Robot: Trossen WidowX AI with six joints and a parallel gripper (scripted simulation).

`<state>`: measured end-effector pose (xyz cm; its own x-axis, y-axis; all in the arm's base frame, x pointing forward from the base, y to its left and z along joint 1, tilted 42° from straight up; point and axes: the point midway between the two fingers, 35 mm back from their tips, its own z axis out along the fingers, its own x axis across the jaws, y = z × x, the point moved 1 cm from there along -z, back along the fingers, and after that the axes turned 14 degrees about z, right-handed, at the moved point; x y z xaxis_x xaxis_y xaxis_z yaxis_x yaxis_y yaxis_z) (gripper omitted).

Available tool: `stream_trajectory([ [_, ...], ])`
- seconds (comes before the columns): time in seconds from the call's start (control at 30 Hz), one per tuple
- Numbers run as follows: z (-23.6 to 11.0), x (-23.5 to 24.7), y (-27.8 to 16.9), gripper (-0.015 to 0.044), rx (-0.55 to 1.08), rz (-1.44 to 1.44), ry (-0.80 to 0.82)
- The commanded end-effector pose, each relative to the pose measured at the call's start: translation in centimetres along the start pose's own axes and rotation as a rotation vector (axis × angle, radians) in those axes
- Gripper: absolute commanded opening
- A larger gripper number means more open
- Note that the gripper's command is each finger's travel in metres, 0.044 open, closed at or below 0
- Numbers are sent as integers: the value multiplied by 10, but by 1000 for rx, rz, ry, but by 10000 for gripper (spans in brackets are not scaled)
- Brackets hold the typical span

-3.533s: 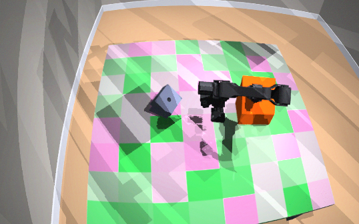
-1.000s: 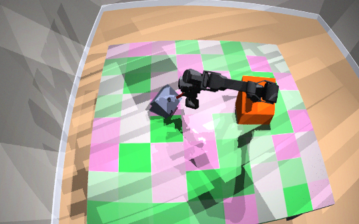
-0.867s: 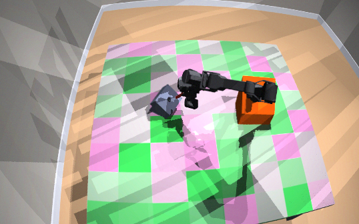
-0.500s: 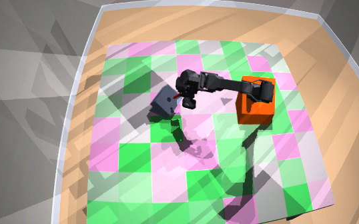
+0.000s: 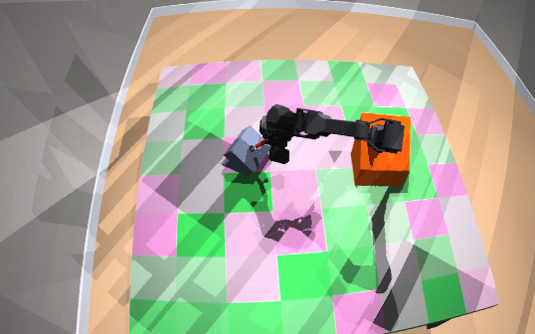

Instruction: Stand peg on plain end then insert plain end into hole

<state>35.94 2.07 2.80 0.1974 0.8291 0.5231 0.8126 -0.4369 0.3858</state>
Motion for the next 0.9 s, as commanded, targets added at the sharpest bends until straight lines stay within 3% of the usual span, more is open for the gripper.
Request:
stream_trajectory([
  [0.0,3,-1,0,0,-4,3,-5],
  [0.47,23,-1,-1,0,-6,0,-4],
  [0.87,18,-1,-1,0,-4,-2,0],
])
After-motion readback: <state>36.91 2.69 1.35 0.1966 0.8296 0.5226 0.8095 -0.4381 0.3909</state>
